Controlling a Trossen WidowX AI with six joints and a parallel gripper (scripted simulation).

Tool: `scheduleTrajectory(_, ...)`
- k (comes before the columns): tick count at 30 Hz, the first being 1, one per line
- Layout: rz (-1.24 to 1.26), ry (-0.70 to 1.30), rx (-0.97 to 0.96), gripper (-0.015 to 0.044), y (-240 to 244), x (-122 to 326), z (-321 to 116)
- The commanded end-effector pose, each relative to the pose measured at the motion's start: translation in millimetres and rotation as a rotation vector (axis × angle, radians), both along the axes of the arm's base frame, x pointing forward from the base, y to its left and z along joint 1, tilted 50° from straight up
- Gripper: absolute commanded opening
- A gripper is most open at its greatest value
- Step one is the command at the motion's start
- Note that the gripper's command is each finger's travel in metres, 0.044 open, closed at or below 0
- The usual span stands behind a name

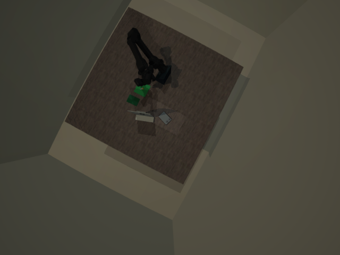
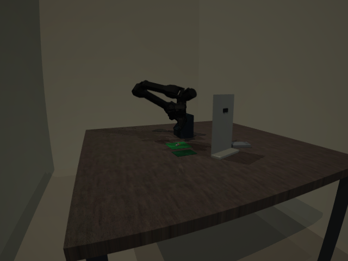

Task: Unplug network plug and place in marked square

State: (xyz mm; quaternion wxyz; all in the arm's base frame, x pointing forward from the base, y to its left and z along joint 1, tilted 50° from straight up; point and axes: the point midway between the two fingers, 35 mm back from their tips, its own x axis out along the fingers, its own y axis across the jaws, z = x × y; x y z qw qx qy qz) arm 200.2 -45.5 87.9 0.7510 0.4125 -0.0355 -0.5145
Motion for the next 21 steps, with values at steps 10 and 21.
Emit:
scheduleTrajectory(10, 0.006, -0.008, -0.019, 0.0156, 6, 0, 10)
scheduleTrajectory(21, 0.013, -0.018, -0.033, 0.0156, 11, -1, 20)
